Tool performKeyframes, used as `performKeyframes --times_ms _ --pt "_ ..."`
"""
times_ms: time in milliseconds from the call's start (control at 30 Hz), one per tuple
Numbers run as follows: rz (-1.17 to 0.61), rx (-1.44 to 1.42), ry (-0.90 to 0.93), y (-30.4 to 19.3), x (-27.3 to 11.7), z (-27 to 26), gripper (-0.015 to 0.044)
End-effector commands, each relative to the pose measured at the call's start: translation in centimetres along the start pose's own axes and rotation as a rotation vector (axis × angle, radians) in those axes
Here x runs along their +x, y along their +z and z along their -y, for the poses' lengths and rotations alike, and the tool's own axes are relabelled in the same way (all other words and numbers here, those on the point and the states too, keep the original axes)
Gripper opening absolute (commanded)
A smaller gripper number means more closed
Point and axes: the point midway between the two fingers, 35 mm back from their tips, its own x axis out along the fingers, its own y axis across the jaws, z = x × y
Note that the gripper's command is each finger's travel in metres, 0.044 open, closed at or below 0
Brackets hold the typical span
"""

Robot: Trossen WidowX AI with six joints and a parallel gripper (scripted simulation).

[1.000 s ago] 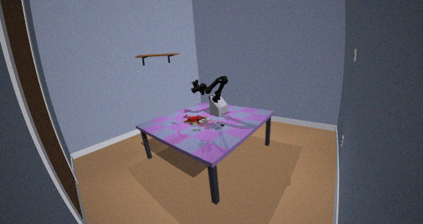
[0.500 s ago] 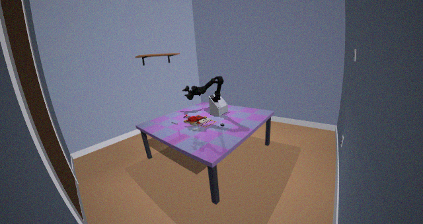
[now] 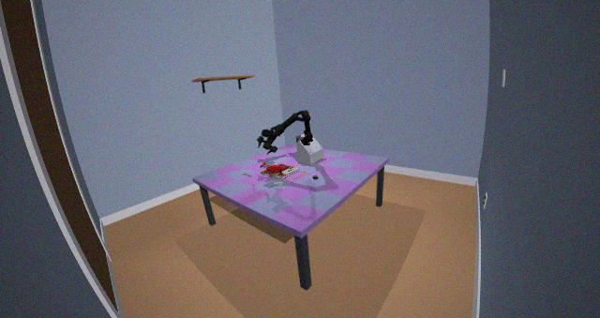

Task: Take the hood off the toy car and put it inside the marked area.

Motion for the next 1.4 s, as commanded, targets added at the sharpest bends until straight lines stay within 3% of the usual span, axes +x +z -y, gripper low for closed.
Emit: performKeyframes --times_ms 0,133,200,1367 --pt "0.010 0.317 0.442 2.7 0.8 -5.9 0.0440" --pt "-0.039 0.554 0.708 4.7 -0.2 -8.9 0.0440" --pt "-0.051 0.595 0.751 5.0 -0.5 -9.3 0.0440" --pt "-0.051 0.595 0.750 5.1 0.9 -9.8 0.0440"
